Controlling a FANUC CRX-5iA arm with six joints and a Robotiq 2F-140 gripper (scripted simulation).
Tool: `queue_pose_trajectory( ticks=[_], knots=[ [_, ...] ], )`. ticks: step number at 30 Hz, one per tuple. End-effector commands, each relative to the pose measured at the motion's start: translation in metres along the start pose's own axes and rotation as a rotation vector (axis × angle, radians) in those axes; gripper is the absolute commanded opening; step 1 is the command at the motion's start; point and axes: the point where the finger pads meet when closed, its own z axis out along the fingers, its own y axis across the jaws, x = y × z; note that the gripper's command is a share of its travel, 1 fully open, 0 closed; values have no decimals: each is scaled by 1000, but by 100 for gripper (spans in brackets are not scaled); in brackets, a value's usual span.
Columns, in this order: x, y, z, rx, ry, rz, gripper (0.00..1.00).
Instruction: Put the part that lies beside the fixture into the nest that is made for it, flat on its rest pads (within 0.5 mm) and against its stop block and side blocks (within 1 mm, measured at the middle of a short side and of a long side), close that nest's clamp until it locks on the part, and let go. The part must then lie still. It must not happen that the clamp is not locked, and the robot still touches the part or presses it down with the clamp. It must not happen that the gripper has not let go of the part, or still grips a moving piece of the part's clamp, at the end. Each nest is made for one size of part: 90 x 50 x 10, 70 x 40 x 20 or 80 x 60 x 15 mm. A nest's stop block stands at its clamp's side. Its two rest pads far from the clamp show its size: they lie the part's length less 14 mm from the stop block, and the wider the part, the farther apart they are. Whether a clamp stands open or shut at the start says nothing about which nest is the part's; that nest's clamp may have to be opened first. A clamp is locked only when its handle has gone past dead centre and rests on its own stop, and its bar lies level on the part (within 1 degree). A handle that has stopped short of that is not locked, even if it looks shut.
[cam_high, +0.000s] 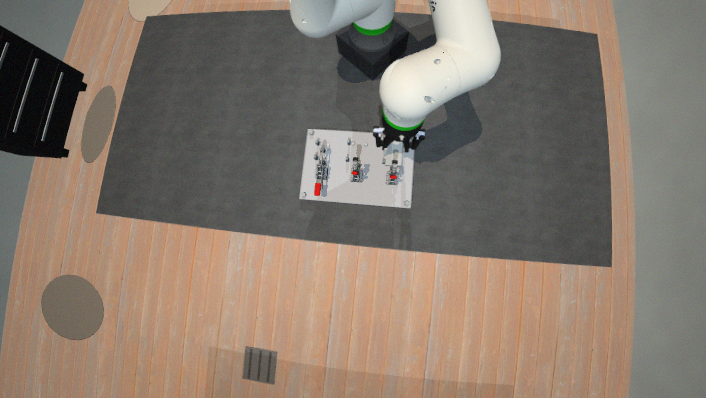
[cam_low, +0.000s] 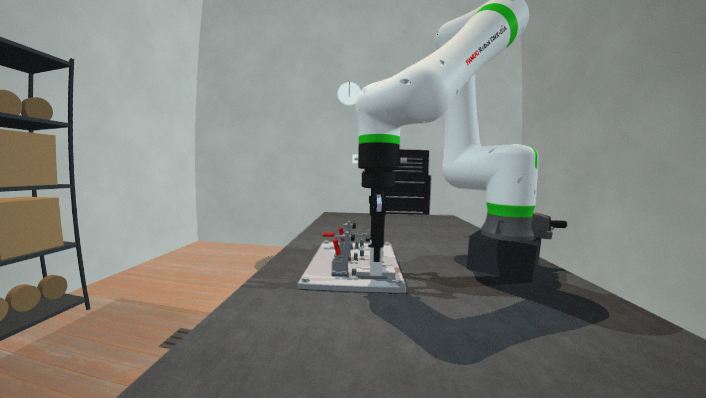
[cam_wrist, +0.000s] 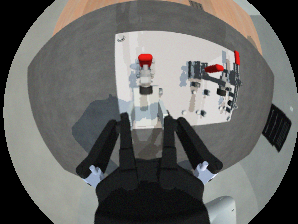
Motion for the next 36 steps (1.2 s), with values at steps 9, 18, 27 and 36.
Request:
queue_pose_trajectory(
  ticks=[9,18,27,36],
  knots=[
    [0,0,0,0,0,0,0],
    [0,0,0,0,0,0,58],
    [0,0,0,0,0,0,58],
    [0,0,0,0,0,0,58]
  ],
)
